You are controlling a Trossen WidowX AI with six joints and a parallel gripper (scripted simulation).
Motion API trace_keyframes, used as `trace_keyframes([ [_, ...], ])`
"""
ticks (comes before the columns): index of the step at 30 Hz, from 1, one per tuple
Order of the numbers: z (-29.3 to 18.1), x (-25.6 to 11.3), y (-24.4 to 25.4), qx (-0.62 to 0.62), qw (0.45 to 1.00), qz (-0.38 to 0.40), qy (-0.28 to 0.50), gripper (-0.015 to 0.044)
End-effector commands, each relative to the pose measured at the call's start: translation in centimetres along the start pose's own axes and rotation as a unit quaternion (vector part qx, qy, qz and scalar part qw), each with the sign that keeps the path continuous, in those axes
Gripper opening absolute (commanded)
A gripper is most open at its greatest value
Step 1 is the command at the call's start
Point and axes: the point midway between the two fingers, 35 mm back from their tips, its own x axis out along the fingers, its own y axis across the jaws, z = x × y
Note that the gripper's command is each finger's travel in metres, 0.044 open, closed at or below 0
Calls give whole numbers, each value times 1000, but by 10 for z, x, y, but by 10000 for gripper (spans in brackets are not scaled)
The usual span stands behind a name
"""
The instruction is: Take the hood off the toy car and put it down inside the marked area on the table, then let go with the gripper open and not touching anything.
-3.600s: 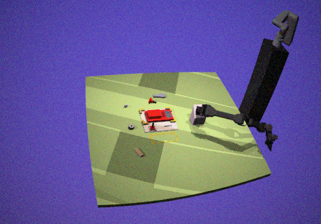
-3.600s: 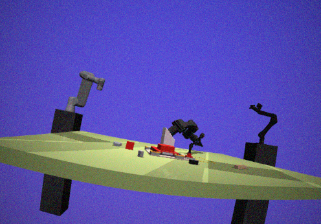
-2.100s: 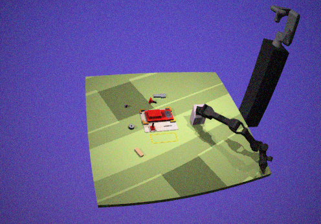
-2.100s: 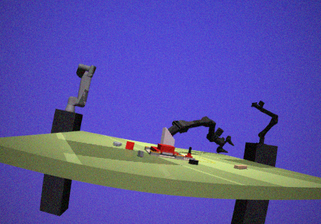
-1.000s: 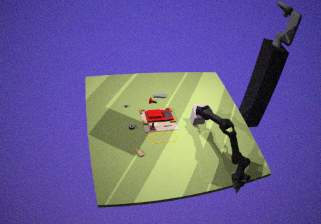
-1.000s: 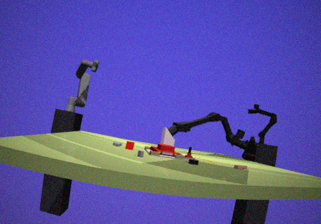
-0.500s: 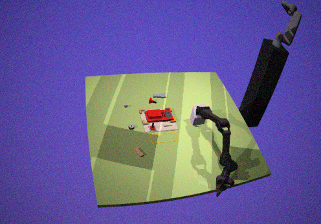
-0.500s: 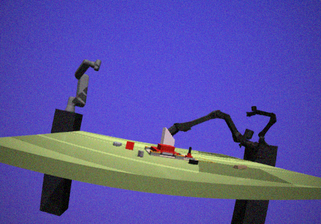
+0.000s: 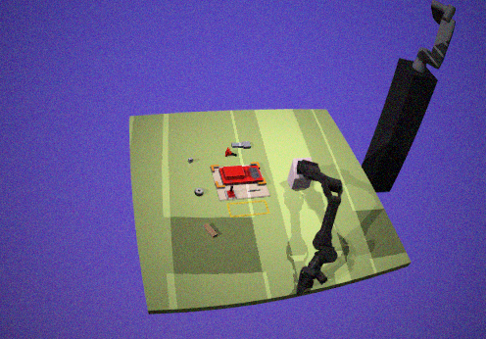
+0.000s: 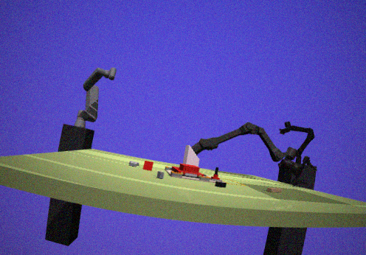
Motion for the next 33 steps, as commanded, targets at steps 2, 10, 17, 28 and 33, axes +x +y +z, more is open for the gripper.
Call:
trace_keyframes([
  [2,-37,11,-1,-28,999,21,23,440],
  [10,-111,23,-7,-62,993,64,73,440],
  [17,-184,26,-5,-64,983,113,131,440],
  [28,-308,7,-7,-31,954,171,245,440],
  [33,-362,-11,-7,-7,935,195,296,440],
])
